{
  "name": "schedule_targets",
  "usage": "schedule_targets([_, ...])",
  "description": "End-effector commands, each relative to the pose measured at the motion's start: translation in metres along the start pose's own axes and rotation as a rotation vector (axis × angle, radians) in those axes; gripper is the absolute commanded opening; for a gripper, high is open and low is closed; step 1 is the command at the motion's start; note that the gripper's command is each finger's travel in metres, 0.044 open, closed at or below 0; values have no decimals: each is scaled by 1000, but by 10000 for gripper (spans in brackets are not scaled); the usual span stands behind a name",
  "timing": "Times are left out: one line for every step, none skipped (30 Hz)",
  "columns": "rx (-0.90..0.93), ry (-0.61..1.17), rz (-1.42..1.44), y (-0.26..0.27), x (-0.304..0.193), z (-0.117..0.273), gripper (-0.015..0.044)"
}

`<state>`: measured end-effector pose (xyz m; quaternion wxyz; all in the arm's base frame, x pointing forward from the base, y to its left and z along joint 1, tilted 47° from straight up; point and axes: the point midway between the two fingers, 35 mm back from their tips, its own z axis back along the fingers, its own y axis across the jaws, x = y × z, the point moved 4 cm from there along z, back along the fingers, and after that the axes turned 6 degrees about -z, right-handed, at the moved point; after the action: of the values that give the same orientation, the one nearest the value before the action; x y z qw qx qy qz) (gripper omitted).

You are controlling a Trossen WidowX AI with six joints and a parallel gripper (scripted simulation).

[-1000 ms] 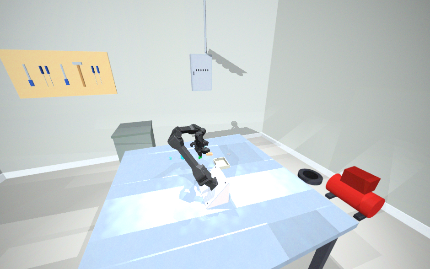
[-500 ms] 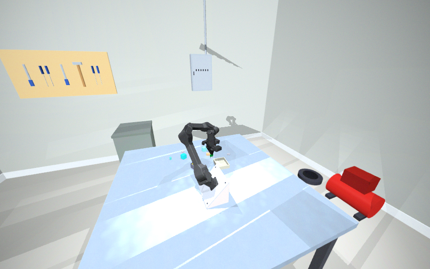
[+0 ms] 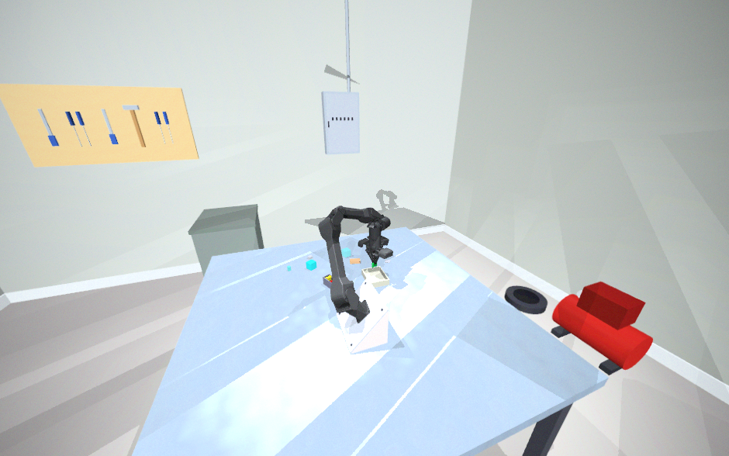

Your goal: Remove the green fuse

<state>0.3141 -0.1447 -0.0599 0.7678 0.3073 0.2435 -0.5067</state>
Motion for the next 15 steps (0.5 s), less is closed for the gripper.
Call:
schedule_targets([-2, -7, 13, 0, 4, 0, 0])
schedule_targets([-2, -7, 13, 0, 4, -2, 0])
schedule_targets([-2, -7, 13, 0, 4, -3, 0])
schedule_targets([-2, -7, 13, 0, 4, -5, 0])
schedule_targets([-2, -7, 13, 0, 4, -7, 0])
schedule_targets([-2, -7, 13, 0, 4, -8, 0])
schedule_targets([-2, -7, 13, 0, 4, -10, 0])
schedule_targets([-2, -7, 13, 0, 4, -12, 0])
schedule_targets([-2, -7, 13, 0, 4, -13, 0])
schedule_targets([-2, -7, 13, 0, 4, -15, 0])
schedule_targets([-2, -7, 13, 0, 4, -16, 0])
schedule_targets([-2, -7, 13, 0, 4, -18, 0])
schedule_targets([-2, -7, 13, 0, 4, -20, 0])
schedule_targets([-2, -7, 14, 0, 4, -21, 0])
schedule_targets([-2, -7, 14, 0, 4, -23, 0])
